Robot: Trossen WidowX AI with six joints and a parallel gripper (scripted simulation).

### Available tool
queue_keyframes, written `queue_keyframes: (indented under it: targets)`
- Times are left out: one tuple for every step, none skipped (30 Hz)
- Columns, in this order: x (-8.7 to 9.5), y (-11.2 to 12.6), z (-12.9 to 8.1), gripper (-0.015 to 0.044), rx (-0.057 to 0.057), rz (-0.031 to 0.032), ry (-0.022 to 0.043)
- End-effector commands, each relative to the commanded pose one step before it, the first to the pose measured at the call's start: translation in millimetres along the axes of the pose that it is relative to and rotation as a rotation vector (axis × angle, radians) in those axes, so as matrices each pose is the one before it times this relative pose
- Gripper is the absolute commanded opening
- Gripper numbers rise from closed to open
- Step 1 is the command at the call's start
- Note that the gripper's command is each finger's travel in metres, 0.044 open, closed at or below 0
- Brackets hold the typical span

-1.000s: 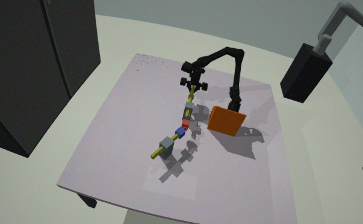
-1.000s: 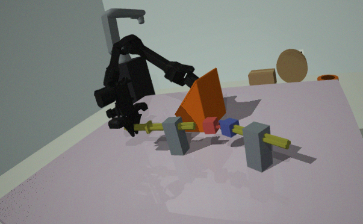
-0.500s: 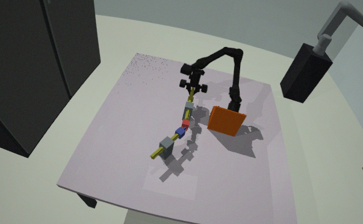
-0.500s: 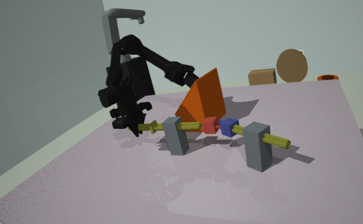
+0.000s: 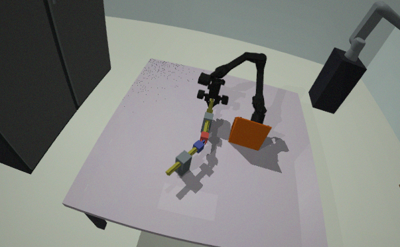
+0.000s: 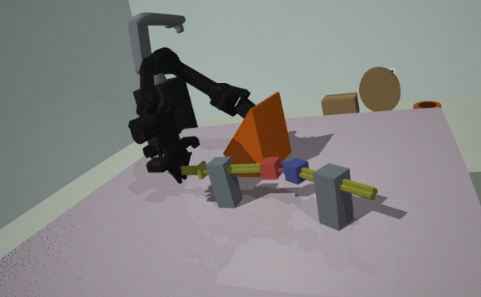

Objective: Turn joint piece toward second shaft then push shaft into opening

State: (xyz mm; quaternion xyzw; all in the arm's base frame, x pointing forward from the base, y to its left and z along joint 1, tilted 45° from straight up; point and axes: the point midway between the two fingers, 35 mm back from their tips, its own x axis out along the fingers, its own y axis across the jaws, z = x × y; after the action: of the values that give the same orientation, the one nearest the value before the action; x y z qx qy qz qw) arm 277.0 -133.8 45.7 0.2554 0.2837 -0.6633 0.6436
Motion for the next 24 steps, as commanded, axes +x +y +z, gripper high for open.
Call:
queue_keyframes:
  targets:
    - [0.57,0.07,-8.71,0.0000,-0.0023,-0.00043,0.00413]
    - [0.00,0.00,-1.61,0.0000,0.0000,-0.00001,0.00006]
    - [0.00,0.00,-1.62,0.0000,0.0000,-0.00001,0.00006]
    - [0.00,0.00,-1.62,0.0000,0.0000,-0.00001,0.00006]
    - [0.00,0.00,-1.62,0.0000,0.0000,-0.00001,0.00006]
    - [0.00,0.00,-1.61,0.0000,0.0000,0.00000,0.00006]
    - [0.00,0.00,-1.61,0.0000,0.0000,0.00000,0.00006]
    - [0.00,0.00,-1.61,0.0000,0.0000,0.00000,0.00006]
    - [0.00,0.00,-1.61,0.0000,0.0000,0.00000,0.00006]
    - [0.00,0.00,-1.62,0.0000,0.0000,0.00000,0.00006]
    - [0.00,0.00,-1.62,0.0000,0.0000,0.00000,0.00006]
    - [0.00,0.00,-1.58,0.0000,0.0000,0.00000,0.00006]
    - [0.00,-0.01,-1.57,0.0000,0.0000,0.00000,0.00004]
    - [0.00,-0.02,-1.57,0.0000,0.0000,-0.00001,0.00003]
    - [0.00,-0.03,-1.56,0.0000,0.0000,-0.00001,0.00001]
    - [0.00,-0.03,-1.22,0.0000,0.0000,-0.00001,0.00000]
    - [0.00,-0.02,-0.74,0.0000,0.0000,0.00000,0.00000]
    - [0.00,-0.01,-0.25,0.0000,0.0000,0.00000,0.00000]
    - [0.00,0.00,0.00,0.0000,0.0000,0.00000,0.00000]
    - [-0.50,-0.04,4.51,0.0000,0.0032,0.00065,-0.00473]
    - [0.00,0.00,0.00,0.0000,0.0000,0.00000,0.00000]
    - [0.00,0.00,0.00,0.0000,0.0000,0.00000,0.00000]
    - [0.00,0.00,0.00,0.0000,0.0000,0.00000,0.00000]
    - [0.00,0.00,0.00,0.0000,0.0000,0.00000,0.00000]
